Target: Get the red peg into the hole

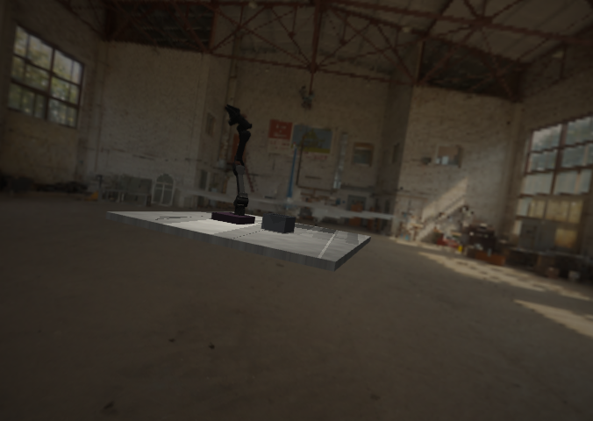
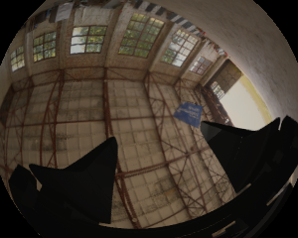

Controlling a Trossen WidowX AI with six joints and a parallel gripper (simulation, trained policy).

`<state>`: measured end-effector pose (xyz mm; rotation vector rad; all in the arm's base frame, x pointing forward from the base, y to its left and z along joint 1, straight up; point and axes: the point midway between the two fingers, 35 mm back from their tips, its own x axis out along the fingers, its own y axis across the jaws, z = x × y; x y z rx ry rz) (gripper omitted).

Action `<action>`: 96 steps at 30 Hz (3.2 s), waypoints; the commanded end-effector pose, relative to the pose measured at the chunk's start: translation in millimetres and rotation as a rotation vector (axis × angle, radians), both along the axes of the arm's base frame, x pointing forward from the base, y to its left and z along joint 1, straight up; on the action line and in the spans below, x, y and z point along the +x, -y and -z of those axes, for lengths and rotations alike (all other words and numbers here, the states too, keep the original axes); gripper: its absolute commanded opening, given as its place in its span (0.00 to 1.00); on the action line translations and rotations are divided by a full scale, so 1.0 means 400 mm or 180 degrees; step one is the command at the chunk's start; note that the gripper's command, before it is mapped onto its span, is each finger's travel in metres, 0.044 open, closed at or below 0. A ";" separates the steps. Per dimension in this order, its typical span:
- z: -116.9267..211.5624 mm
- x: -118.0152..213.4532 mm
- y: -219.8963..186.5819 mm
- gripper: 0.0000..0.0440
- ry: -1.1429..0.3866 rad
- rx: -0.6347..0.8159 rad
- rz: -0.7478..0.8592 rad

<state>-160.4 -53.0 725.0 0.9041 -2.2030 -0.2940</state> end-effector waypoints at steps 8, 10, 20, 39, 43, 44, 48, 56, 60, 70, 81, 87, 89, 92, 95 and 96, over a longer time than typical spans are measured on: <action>-0.003 0.177 0.088 1.00 -0.0676 0.0237 0.0071; 0.005 0.229 0.118 1.00 -0.0879 0.0327 0.0055; 0.093 0.513 0.263 1.00 -0.1874 0.0662 -0.0321; 0.435 0.975 0.328 1.00 -0.3390 0.1126 -0.1748; 0.516 1.041 0.298 1.00 -0.3704 0.1211 -0.2053; 0.537 1.056 0.289 1.00 -0.3785 0.1231 -0.2128; 0.618 1.107 0.246 1.00 -0.4111 0.1304 -0.2422; 0.781 1.175 0.138 1.00 -0.4785 0.1432 -0.2988; 0.861 1.191 0.078 1.00 -0.5130 0.1495 -0.3259; 1.058 1.176 -0.075 1.00 -0.6019 0.1701 -0.3878; 1.254 1.078 -0.219 1.00 -0.7035 0.2112 -0.4397; 1.349 0.997 -0.281 1.00 -0.7596 0.2456 -0.4562; 1.378 0.969 -0.298 1.00 -0.7777 0.2583 -0.4590; 1.419 0.929 -0.322 1.00 -0.8031 0.2763 -0.4609; 1.456 0.895 -0.343 1.00 -0.8258 0.2915 -0.4610; 1.468 0.885 -0.349 1.00 -0.8326 0.2956 -0.4609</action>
